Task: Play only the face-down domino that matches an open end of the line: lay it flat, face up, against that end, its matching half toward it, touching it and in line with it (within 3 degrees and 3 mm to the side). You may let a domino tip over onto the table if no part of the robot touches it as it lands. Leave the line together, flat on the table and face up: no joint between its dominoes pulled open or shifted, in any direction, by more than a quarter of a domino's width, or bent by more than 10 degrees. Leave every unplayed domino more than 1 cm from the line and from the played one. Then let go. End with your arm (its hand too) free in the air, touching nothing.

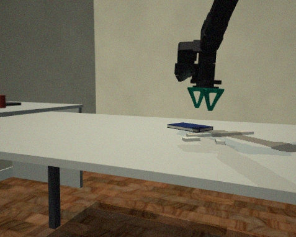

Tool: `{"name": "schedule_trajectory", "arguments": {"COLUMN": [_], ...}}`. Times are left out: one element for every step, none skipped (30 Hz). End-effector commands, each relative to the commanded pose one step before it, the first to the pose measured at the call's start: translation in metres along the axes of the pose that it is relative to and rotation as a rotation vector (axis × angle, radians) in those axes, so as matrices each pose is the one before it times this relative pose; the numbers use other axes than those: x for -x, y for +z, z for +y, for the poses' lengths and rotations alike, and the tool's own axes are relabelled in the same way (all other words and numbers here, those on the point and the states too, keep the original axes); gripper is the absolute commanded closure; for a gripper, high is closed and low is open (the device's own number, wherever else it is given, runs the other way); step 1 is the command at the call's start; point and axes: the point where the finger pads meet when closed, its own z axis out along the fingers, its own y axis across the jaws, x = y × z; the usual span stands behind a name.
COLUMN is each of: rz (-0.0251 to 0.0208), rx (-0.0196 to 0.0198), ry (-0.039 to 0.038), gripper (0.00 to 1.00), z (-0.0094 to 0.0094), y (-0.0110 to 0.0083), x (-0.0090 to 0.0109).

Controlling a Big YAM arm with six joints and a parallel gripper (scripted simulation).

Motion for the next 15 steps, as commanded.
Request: {"name": "schedule_trajectory", "arguments": {"rz": [-0.01051, 0.0, 0.0, 0.0, 0.0, 0.0, 0.0, 0.0, 0.0, 0.0, 0.0, 0.0, 0.0089, -0.00046, -0.00046], "rx": [-0.03042, 0.0, 0.0, 0.0, 0.0, 0.0, 0.0, 0.0, 0.0, 0.0, 0.0, 0.0, 0.00289, -0.00011, -0.00011], "ry": [-0.00415, 0.0, 0.0, 0.0, 0.0, 0.0, 0.0, 0.0, 0.0, 0.0, 0.0, 0.0, 0.05127, -0.00326, -0.00326], "gripper": [0.06, 0.06, 0.06, 0.06, 0.06, 0.06, 0.06, 0.06, 0.06, 0.06, 0.06, 0.06, 0.06, 0.06, 0.06], "z": [0.00049, 0.00227, 0.00227, 0.00227, 0.00227, 0.0, 0.0, 0.0, 0.0, 0.0, 0.0, 0.0, 0.0041, 0.00172, 0.00174], "y": [-0.03512, -0.00619, -0.00619, -0.00619, -0.00619, 0.0, 0.0, 0.0, 0.0, 0.0, 0.0, 0.0, -0.00029, -0.00731, -0.00732], "x": [-0.02461, -0.00752, -0.00752, -0.00752, -0.00752, 0.0, 0.0, 0.0, 0.0, 0.0, 0.0, 0.0, -0.01521, -0.00649, -0.00648]}}
